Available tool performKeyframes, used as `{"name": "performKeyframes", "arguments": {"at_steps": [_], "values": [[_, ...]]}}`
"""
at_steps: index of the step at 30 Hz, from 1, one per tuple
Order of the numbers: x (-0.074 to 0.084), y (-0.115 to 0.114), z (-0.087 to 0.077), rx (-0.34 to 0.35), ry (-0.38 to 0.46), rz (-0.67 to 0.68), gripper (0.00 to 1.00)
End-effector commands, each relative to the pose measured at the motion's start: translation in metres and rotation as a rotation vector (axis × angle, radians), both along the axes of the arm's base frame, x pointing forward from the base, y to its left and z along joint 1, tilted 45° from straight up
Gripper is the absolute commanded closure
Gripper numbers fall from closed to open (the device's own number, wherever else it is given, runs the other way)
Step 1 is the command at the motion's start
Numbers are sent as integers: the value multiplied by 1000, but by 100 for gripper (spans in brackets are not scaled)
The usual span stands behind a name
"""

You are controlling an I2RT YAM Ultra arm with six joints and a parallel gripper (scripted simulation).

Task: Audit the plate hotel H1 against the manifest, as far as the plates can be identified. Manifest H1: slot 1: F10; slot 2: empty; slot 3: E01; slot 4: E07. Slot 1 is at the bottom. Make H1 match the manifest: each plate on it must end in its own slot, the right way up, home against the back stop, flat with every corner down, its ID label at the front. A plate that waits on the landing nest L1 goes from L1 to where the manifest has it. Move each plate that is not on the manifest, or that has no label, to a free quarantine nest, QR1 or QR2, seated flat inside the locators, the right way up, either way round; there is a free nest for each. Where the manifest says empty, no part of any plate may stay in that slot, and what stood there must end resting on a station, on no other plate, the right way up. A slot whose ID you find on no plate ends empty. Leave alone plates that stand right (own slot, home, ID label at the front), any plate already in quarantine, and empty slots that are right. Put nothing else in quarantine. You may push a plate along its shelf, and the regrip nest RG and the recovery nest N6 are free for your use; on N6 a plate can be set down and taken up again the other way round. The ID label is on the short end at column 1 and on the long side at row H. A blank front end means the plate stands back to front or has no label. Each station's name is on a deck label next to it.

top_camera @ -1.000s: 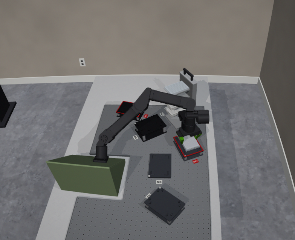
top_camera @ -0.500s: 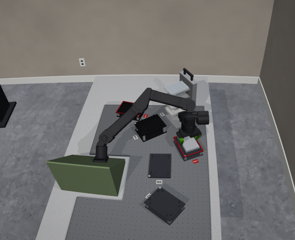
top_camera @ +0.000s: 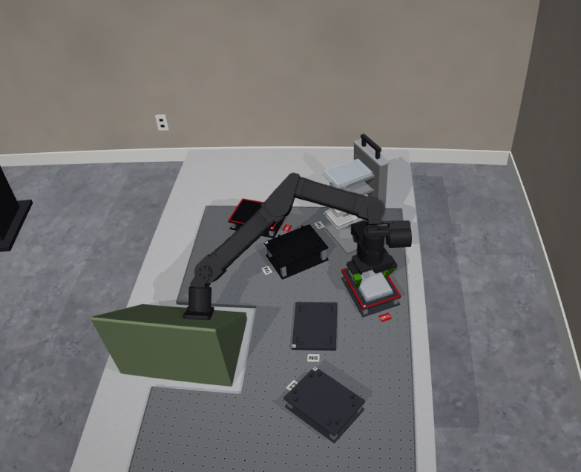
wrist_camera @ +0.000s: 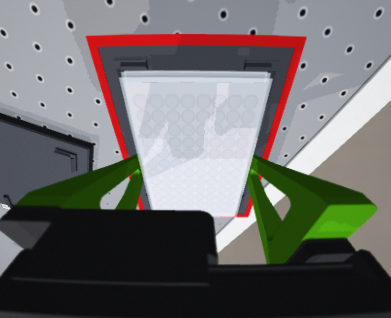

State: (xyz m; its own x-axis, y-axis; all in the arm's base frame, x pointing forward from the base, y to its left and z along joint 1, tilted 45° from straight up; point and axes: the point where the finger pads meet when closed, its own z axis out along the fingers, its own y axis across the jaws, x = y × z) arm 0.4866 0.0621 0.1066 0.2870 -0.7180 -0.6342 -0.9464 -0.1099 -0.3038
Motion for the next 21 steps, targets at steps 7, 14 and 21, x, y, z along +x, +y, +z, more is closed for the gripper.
{"name": "performKeyframes", "arguments": {"at_steps": [7,14,21], "values": [[2,-3,5,0,-16,-11,0],[2,-3,5,0,-16,-11,0],[-1,-15,17,0,-16,-11,0]]}}
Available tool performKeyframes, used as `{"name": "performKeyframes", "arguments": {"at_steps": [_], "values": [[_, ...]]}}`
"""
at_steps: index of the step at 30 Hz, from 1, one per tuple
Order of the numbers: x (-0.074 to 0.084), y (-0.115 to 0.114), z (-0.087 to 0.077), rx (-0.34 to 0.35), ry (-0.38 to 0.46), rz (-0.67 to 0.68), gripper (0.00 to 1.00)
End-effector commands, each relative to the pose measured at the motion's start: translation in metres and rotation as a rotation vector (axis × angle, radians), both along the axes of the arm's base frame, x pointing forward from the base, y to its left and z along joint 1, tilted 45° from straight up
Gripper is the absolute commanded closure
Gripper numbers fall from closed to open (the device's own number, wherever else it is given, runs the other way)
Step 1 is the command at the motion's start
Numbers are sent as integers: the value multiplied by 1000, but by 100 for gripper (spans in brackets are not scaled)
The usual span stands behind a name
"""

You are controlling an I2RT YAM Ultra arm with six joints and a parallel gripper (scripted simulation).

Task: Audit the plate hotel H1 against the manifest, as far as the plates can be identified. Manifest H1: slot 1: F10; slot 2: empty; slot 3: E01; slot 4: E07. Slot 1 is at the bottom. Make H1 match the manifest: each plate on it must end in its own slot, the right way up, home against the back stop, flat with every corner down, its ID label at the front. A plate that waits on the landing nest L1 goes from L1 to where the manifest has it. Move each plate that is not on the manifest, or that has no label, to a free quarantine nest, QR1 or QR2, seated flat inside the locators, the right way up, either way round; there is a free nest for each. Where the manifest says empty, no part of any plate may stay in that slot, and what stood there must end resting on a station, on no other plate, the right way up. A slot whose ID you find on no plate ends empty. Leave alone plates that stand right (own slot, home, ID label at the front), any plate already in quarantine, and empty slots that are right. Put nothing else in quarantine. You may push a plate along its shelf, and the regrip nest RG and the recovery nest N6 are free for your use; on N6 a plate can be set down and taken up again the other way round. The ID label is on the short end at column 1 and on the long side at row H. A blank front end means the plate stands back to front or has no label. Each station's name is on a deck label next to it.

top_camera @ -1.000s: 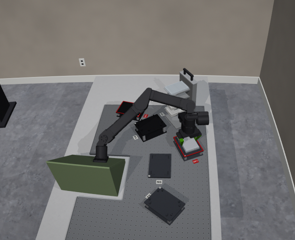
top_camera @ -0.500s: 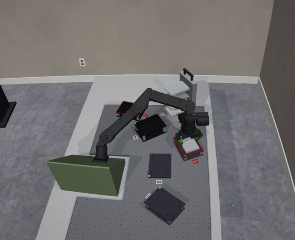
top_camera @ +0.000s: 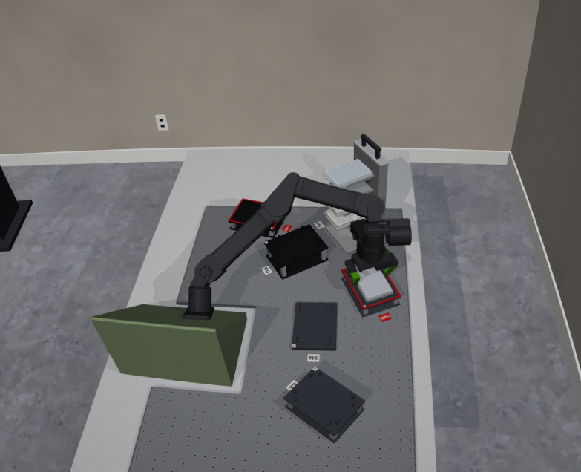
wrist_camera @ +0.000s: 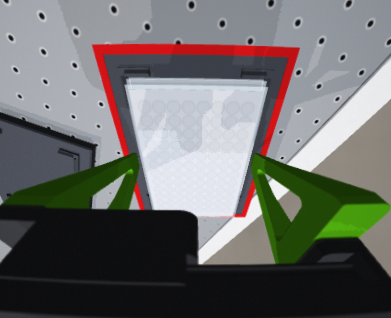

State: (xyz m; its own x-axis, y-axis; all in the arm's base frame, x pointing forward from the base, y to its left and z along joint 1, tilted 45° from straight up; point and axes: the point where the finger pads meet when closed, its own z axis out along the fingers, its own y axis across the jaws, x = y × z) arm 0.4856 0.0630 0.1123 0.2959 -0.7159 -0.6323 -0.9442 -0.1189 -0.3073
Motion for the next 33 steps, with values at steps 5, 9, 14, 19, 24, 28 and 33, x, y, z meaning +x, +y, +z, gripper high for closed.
{"name": "performKeyframes", "arguments": {"at_steps": [5,9,14,19,24,28,33], "values": [[-3,-27,23,1,-12,-21,0],[-5,-36,33,1,-12,-21,0],[-7,-43,40,0,-11,-21,0],[-6,-52,48,-3,-25,-21,0],[-6,-52,48,-3,-25,-21,0],[-6,-52,48,-3,-25,-21,0],[-6,-52,48,-3,-25,-21,0]]}}
